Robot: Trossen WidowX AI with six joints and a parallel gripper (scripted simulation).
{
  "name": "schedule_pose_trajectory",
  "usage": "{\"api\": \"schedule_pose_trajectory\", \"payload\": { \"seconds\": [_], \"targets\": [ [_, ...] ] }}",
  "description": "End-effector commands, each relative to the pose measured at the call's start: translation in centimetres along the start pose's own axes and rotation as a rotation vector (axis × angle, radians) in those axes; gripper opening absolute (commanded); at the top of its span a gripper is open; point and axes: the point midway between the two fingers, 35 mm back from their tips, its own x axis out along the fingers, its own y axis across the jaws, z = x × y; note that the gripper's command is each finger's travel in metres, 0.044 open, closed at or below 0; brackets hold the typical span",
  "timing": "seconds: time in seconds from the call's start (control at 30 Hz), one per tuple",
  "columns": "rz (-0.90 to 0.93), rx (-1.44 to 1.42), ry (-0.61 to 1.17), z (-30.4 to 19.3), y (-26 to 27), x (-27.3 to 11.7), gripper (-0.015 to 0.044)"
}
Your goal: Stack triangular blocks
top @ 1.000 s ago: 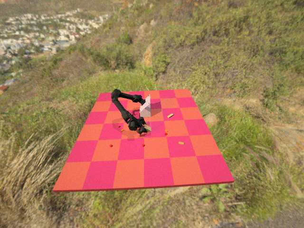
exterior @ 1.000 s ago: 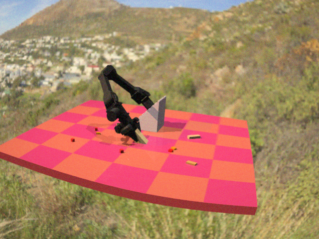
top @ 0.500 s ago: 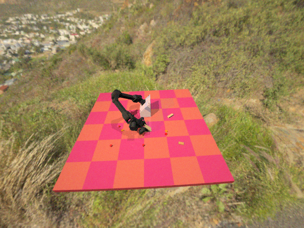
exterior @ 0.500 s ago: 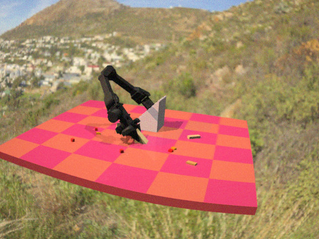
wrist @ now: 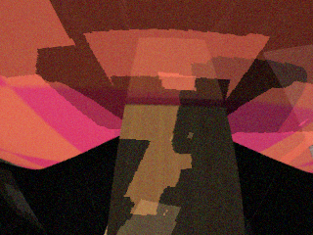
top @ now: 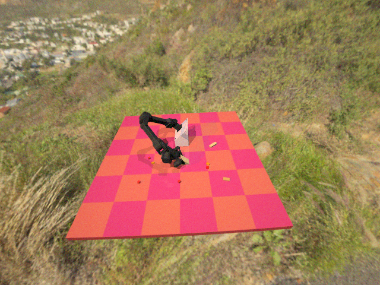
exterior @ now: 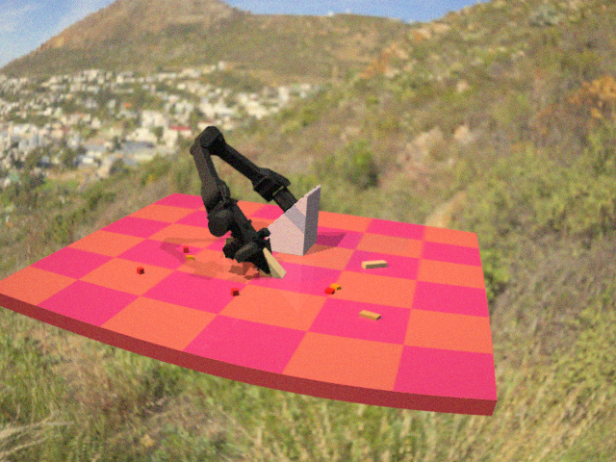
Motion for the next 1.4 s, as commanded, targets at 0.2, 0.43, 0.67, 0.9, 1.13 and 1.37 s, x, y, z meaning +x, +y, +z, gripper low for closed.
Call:
{"api": "schedule_pose_trajectory", "payload": {
  "seconds": [0.2, 0.43, 0.67, 0.9, 1.13, 1.37],
  "targets": [
    [0.0, -0.001, -0.175, -1.3, 0.0, -0.3, 0.0],
    [0.001, -0.001, -0.355, -2.7, 0.0, -0.4, 0.0],
    [0.002, -0.001, -0.535, -4.0, 0.0, -0.2, 0.0],
    [0.003, 0.0, -0.718, -5.3, 0.0, 0.2, 0.0],
    [0.005, 0.0, -0.901, -6.6, 0.0, 0.8, 0.0],
    [0.006, 0.001, -1.084, -7.6, 0.0, 1.6, 0.0]
  ]
}}
